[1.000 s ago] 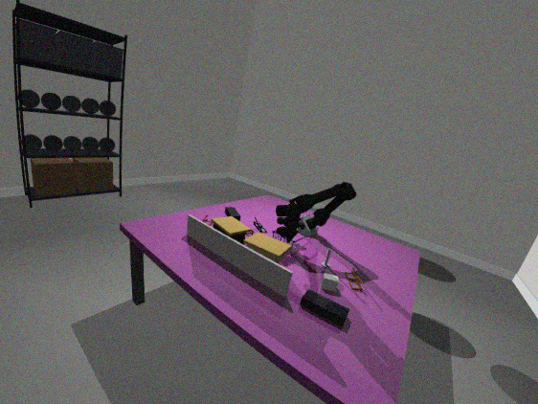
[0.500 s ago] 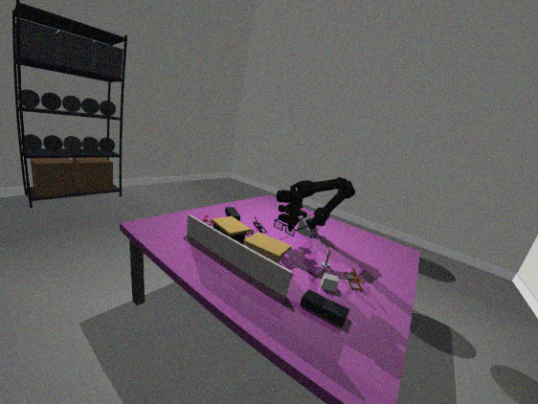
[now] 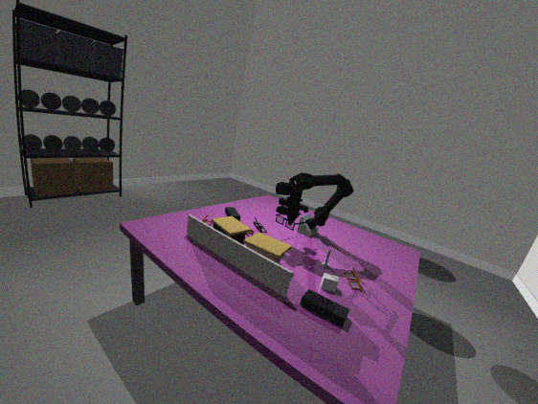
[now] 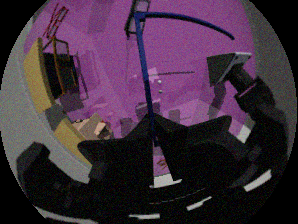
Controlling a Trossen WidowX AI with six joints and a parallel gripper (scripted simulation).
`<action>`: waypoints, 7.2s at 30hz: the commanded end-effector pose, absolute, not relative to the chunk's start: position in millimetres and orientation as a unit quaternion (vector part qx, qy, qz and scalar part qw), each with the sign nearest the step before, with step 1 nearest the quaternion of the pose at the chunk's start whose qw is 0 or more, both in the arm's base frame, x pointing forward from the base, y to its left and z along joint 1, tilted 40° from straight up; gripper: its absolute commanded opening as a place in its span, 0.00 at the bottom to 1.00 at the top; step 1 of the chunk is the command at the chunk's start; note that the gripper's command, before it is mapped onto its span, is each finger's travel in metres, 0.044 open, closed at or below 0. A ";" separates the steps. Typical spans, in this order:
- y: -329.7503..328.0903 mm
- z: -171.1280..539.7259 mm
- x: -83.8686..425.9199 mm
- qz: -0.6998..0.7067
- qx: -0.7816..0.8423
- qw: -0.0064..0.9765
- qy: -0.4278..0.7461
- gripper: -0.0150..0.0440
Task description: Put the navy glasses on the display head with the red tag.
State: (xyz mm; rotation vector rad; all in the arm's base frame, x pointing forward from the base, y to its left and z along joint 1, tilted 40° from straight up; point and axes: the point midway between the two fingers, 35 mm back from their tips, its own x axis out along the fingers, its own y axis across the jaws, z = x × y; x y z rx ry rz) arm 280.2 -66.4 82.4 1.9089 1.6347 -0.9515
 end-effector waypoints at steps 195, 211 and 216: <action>-118.3 53.3 274.2 0.309 0.240 0.726 0.566 0.25; -105.9 58.2 274.3 0.470 -0.007 0.745 0.474 0.25; -102.2 59.7 274.2 0.514 -0.084 0.734 0.435 0.25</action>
